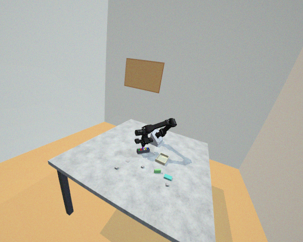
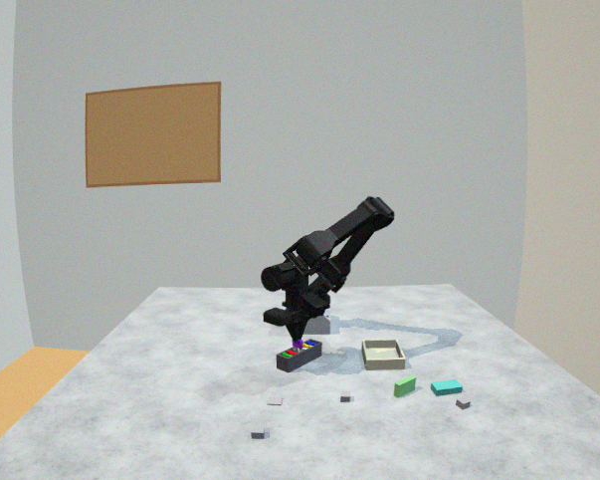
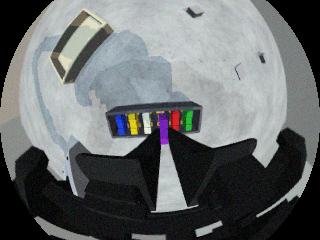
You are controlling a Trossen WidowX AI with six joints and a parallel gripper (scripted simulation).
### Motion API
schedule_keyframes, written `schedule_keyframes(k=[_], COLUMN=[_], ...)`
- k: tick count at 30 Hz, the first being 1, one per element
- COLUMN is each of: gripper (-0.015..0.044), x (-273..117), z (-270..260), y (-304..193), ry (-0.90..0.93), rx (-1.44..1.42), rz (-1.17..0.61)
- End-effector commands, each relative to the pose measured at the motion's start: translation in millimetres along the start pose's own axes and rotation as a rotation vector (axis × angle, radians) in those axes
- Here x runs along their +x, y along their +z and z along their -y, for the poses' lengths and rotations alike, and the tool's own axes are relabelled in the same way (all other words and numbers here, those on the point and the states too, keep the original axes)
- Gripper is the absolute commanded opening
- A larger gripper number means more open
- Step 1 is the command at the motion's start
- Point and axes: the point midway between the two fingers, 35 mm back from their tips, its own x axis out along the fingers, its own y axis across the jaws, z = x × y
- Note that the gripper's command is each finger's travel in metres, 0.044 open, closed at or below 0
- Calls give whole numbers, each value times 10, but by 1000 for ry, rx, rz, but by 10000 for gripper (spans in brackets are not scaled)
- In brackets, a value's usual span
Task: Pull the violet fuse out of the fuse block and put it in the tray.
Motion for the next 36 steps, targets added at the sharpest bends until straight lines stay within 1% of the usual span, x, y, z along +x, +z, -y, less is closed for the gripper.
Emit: schedule_keyframes(k=[1, 13, 29, 31, 36], gripper=[0, 0, 0, 0, 0], x=[-22, -81, -307, -309, -319], z=[-1, -3, -4, -19, -153], y=[-4, -3, -4, 37, 332], ry=[0, 1, 1, -1, -9], rx=[-3, -3, -3, -2, 1], rz=[-3, -3, -4, -6, -17])
